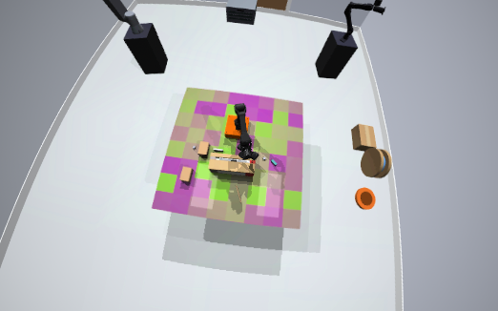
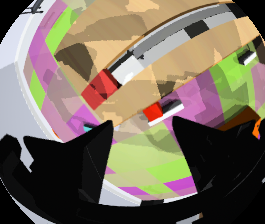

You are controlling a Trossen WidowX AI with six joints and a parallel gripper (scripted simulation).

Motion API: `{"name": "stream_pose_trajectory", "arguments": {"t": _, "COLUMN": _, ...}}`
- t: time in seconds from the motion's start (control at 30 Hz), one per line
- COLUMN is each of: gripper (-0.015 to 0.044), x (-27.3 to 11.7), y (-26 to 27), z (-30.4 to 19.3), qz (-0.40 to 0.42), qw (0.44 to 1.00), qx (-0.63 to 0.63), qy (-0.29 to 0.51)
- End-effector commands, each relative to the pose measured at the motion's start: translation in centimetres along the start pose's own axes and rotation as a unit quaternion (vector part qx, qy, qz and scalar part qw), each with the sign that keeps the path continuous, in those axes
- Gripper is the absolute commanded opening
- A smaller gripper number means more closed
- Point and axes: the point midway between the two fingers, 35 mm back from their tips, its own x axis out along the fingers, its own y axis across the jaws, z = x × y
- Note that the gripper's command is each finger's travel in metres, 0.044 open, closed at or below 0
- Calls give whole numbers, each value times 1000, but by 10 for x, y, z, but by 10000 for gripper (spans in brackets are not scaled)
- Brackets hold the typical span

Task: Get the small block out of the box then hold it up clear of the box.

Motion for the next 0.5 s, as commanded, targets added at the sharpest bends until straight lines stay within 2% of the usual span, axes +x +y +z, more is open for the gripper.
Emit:
{"name": "stream_pose_trajectory", "arguments": {"t": 0.0, "gripper": 285, "x": -1, "y": 6, "z": -23, "qz": -17, "qw": 904, "qx": -426, "qy": -37}}
{"name": "stream_pose_trajectory", "arguments": {"t": 0.1, "gripper": 285, "x": -1, "y": 6, "z": -26, "qz": -36, "qw": 833, "qx": -550, "qy": -48}}
{"name": "stream_pose_trajectory", "arguments": {"t": 0.3, "gripper": 285, "x": -1, "y": 6, "z": -30, "qz": -64, "qw": 714, "qx": -695, "qy": -53}}
{"name": "stream_pose_trajectory", "arguments": {"t": 0.47, "gripper": 285, "x": -2, "y": 7, "z": -33, "qz": -90, "qw": 594, "qx": -798, "qy": -53}}
